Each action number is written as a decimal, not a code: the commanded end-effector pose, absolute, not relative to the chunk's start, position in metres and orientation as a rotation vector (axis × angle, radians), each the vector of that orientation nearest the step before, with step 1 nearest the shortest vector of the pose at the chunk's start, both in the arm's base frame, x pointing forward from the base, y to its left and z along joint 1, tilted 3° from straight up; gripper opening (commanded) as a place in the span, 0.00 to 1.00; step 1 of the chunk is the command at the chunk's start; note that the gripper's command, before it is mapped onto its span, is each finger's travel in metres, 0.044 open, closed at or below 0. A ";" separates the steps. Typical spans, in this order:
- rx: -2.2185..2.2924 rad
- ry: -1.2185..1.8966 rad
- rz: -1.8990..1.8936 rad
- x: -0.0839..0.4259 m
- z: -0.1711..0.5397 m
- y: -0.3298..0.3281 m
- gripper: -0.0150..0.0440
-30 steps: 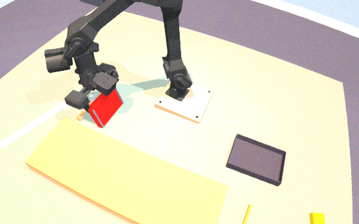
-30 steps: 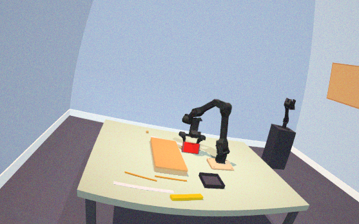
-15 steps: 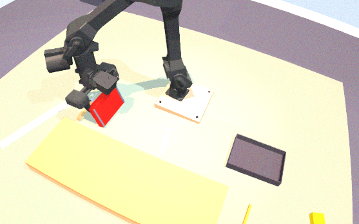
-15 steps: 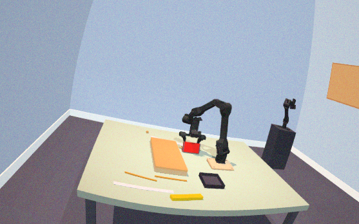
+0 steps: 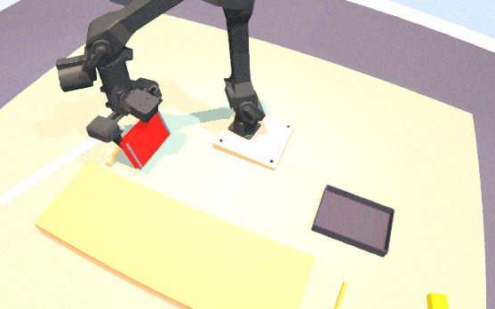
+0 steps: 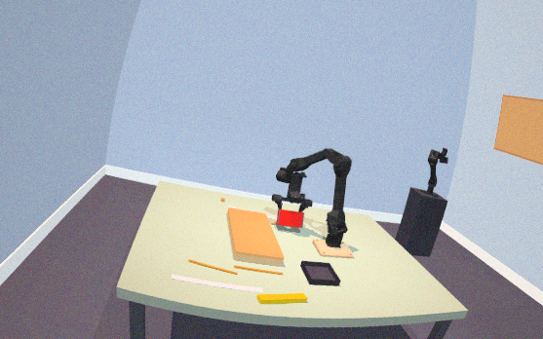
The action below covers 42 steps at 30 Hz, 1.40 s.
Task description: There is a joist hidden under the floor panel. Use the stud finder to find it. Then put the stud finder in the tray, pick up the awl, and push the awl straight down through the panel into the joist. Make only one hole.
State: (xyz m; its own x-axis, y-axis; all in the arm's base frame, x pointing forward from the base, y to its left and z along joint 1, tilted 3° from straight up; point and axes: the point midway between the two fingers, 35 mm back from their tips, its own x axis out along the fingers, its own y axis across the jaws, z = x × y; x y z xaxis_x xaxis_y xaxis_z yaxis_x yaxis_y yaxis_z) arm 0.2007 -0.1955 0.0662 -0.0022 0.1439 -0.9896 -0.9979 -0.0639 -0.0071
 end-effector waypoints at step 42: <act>-1.264 1.173 1.246 0.200 0.093 -0.192 0.25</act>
